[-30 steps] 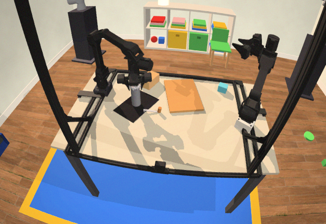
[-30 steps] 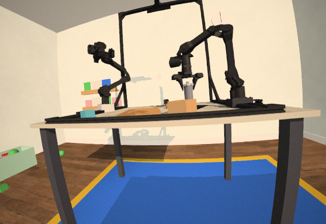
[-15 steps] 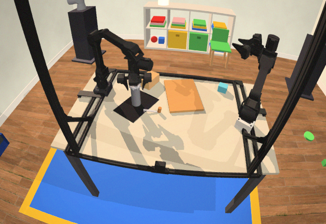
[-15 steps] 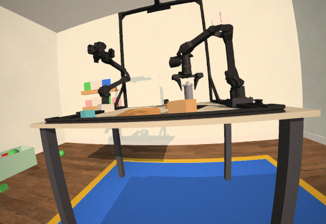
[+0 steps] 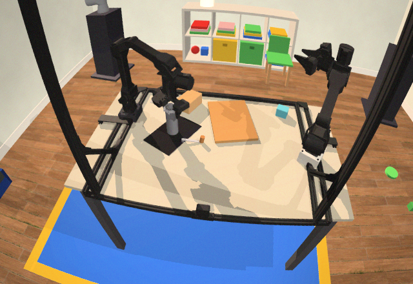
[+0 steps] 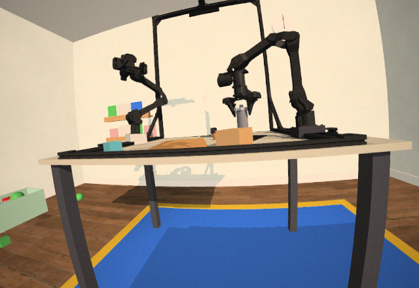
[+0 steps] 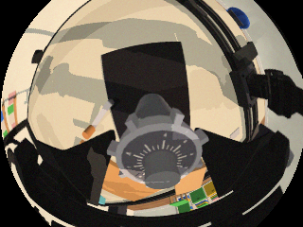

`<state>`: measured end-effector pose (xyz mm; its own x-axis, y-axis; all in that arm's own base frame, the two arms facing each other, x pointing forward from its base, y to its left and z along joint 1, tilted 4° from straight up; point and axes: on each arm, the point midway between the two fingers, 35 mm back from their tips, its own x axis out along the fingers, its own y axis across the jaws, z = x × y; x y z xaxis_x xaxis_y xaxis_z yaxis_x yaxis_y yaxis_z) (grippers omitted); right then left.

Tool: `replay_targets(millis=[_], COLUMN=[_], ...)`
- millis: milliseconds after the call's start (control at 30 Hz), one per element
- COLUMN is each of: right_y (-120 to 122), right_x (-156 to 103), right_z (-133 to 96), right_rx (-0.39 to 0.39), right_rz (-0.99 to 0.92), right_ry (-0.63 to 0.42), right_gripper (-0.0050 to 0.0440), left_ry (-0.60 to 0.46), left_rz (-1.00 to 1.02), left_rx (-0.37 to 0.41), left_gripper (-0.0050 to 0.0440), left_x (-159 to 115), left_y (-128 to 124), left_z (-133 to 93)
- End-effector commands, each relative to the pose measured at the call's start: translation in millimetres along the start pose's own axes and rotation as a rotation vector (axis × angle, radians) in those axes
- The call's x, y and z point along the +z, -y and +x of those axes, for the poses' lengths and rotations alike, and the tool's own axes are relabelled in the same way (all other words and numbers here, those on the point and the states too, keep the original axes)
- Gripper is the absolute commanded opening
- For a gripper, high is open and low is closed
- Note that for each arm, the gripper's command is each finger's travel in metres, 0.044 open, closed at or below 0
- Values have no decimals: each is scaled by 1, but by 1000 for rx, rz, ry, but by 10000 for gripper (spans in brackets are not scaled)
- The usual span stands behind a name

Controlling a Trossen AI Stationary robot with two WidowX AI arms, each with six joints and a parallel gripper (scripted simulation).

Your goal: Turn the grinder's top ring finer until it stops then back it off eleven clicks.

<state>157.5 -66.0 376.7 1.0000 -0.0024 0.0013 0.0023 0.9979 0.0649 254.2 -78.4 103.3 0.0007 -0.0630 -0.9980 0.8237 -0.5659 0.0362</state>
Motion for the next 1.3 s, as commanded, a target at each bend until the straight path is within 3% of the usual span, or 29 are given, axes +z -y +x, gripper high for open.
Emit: replay_targets(millis=[0, 167, 233, 333, 633, 1267], right_y=[0, 0, 0, 0, 0, 0], right_x=[0, 0, 0, 0, 0, 0], right_z=[0, 0, 0, 0, 0, 0], right_rx=[0, 0, 0, 0, 0, 0], right_rz=[-1, -1, -1, -1, -1, -1], right_ry=[0, 0, 0, 0, 0, 0], right_gripper=[400, 400, 400, 400, 400, 400], left_ry=[0, 1, 1, 1, 1, 1], left_rz=[218, 523, 523, 697, 702, 693], left_rx=[-1, -1, -1, -1, -1, 0], left_gripper=[400, 400, 400, 400, 400, 299], left_x=[0, 0, 0, 0, 0, 0], left_y=[0, 0, 0, 0, 0, 0], left_z=[0, 0, 0, 0, 0, 0])
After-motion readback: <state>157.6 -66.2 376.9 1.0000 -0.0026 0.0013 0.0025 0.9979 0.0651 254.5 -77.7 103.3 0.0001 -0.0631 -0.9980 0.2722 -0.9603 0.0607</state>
